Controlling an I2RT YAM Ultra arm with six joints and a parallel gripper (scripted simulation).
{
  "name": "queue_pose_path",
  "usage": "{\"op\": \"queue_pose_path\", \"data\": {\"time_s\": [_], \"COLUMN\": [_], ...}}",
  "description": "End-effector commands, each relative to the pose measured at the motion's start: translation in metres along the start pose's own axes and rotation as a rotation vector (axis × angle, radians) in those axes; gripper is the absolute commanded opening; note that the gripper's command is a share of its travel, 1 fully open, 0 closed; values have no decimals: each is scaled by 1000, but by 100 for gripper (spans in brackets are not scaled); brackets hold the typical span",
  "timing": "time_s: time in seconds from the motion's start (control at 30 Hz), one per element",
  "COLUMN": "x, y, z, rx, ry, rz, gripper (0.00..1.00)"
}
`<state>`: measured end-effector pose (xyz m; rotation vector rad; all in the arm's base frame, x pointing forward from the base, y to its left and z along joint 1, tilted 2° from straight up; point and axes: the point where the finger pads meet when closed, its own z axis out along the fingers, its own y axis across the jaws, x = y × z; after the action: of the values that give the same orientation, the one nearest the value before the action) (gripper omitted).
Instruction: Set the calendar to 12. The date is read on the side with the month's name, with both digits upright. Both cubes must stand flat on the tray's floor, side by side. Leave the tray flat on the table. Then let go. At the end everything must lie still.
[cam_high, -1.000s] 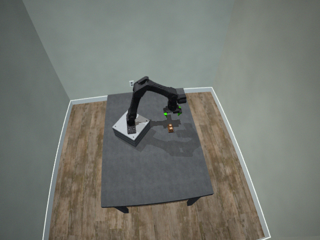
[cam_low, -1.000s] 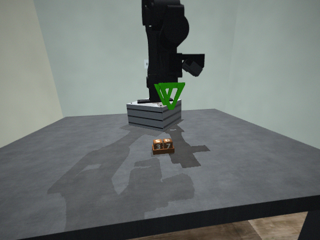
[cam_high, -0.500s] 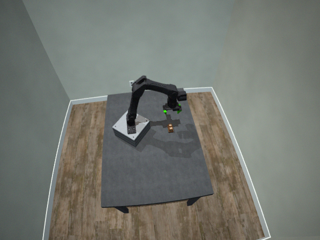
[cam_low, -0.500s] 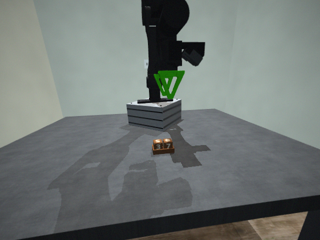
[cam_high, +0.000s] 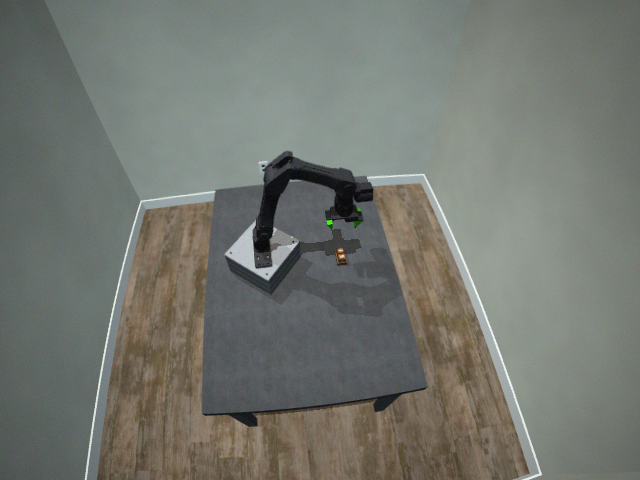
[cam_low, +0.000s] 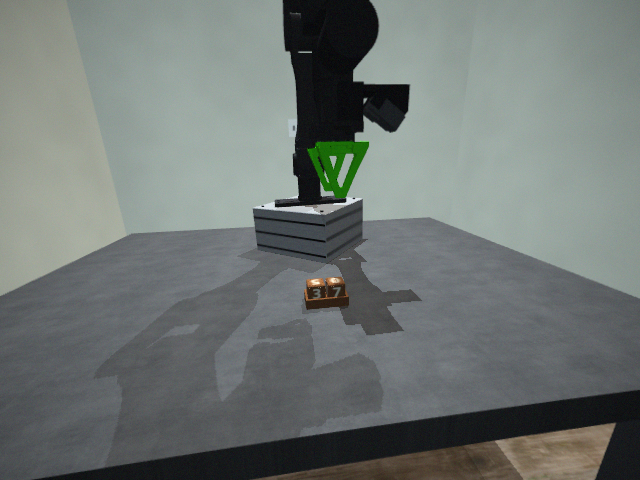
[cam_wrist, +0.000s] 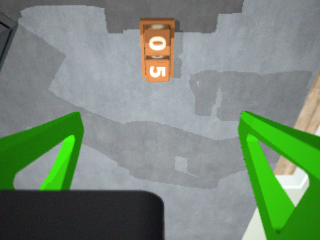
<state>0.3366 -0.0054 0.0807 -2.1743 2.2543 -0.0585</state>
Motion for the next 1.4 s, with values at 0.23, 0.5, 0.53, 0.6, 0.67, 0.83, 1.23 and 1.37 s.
{"op": "queue_pose_path", "data": {"time_s": [0.23, 0.5, 0.53, 0.6, 0.67, 0.83, 1.23, 1.37], "x": [0, 0, 0, 0, 0, 0, 0, 0], "y": [1, 1, 1, 1, 1, 1, 1, 1], "z": [-3, -3, -3, -3, -3, -3, -3, -3], "rx": [1, 1, 1, 1, 1, 1, 1, 1], "ry": [-1, -1, -1, -1, -1, -1, -1, -1], "rz": [0, 0, 0, 0, 0, 0, 0, 0], "gripper": [100, 100, 100, 100, 100, 100, 100, 100]}}
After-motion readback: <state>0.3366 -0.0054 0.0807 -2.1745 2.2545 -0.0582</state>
